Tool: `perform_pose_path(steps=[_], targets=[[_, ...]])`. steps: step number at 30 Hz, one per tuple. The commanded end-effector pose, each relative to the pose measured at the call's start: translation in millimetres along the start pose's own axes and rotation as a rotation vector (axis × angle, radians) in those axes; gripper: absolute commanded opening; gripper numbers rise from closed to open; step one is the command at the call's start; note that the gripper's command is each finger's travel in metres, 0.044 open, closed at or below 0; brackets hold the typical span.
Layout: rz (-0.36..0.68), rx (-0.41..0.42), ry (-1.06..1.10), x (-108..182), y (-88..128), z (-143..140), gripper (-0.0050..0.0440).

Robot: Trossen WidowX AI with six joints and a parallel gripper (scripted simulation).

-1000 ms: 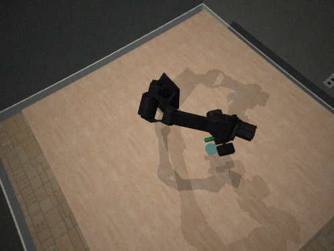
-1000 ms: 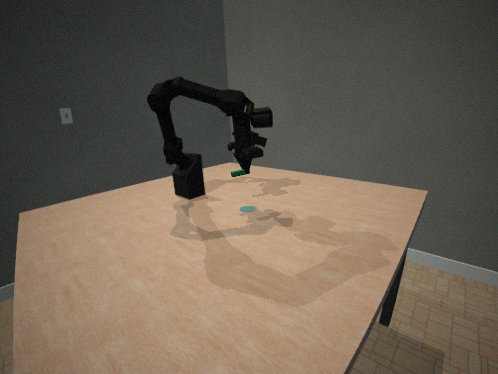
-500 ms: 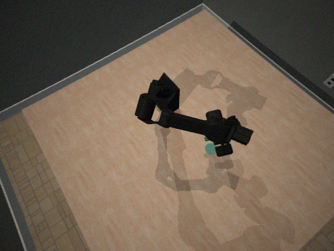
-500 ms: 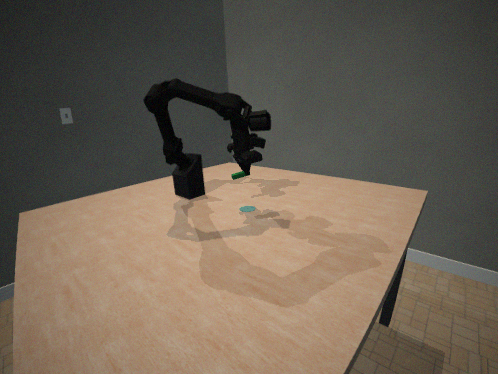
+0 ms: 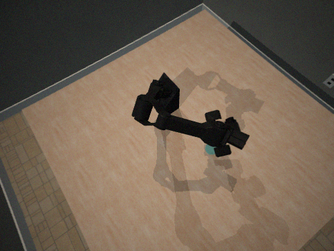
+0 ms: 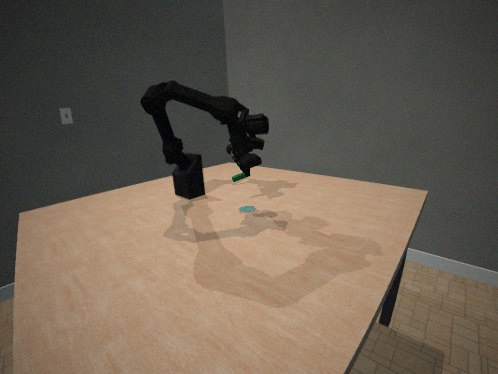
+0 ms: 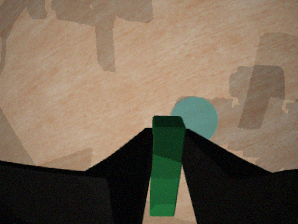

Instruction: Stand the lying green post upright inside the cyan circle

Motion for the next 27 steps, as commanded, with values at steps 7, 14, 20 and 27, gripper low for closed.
perform_pose_path(steps=[7, 14, 20, 27], targets=[[-0.076, -0.032, 0.000, 7, -4, 1, 0.0022], [-0.115, -0.046, 0.000, 10, -6, 0, 0.0022], [-0.163, -0.060, 0.001, 14, -9, 0, 0.0022], [-0.218, -0.074, 0.003, 18, -12, 0, 0.0022]])
Point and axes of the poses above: the point midway between the two fingers, 35 mm back from their tips, its own y axis back along the fingers, its own z axis across the jaws, x = y × z, the point moved 8 cm from there along y, back along the fingers, and after that the axes turned 10 degrees about y, right-handed, at the moved point
